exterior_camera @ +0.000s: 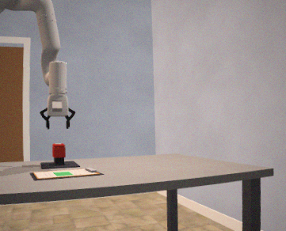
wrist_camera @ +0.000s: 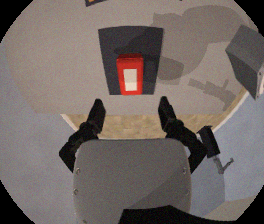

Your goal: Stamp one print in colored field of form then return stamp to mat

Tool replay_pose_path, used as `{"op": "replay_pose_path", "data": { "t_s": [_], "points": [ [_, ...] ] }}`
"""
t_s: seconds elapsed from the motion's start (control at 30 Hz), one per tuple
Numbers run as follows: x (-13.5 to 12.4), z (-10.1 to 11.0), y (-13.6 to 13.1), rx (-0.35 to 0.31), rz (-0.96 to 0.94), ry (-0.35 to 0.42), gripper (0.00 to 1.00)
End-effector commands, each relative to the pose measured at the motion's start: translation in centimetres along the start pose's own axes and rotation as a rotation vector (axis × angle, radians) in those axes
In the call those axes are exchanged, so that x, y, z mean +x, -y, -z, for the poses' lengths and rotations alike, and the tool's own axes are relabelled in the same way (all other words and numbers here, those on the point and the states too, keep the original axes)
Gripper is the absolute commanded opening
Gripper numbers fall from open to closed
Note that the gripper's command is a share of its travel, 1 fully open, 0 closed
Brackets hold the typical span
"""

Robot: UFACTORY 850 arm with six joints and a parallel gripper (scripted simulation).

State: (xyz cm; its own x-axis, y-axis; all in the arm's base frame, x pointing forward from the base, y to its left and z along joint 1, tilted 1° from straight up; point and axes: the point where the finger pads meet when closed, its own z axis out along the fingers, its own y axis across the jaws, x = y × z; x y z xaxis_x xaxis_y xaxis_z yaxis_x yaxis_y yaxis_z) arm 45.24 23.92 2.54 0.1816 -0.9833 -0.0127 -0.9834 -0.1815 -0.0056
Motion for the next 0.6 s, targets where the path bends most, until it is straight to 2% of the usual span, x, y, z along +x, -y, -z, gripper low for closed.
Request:
{"op": "replay_pose_path", "data": {
  "t_s": [0.0, 0.07, 0.23, 0.3, 0.37, 0.43, 0.47, 0.53, 0.57],
  "points": [
    [0.0, 2.2, 0.0, 0.002, 0.0, 0.0, 1.0],
    [0.1, 3.2, -0.1, 0.002, 0.0, 0.0, 1.0],
    [0.1, 3.2, -0.1, 0.002, -0.002, 0.0, 1.0],
    [0.9, 3.2, 0.3, 0.002, -0.044, 0.0, 1.0],
    [3.3, 3.2, 1.3, 0.002, -0.171, 0.0, 1.0],
    [7.5, 3.2, 2.7, 0.002, -0.34, 0.0, 1.0],
    [8.6, 3.2, 2.9, 0.001, -0.382, 0.001, 1.0],
    [8.6, 3.2, 2.9, 0.001, -0.382, 0.001, 1.0],
    [12.3, 3.3, 3.7, 0.001, -0.542, 0.003, 1.0]
  ]
}}
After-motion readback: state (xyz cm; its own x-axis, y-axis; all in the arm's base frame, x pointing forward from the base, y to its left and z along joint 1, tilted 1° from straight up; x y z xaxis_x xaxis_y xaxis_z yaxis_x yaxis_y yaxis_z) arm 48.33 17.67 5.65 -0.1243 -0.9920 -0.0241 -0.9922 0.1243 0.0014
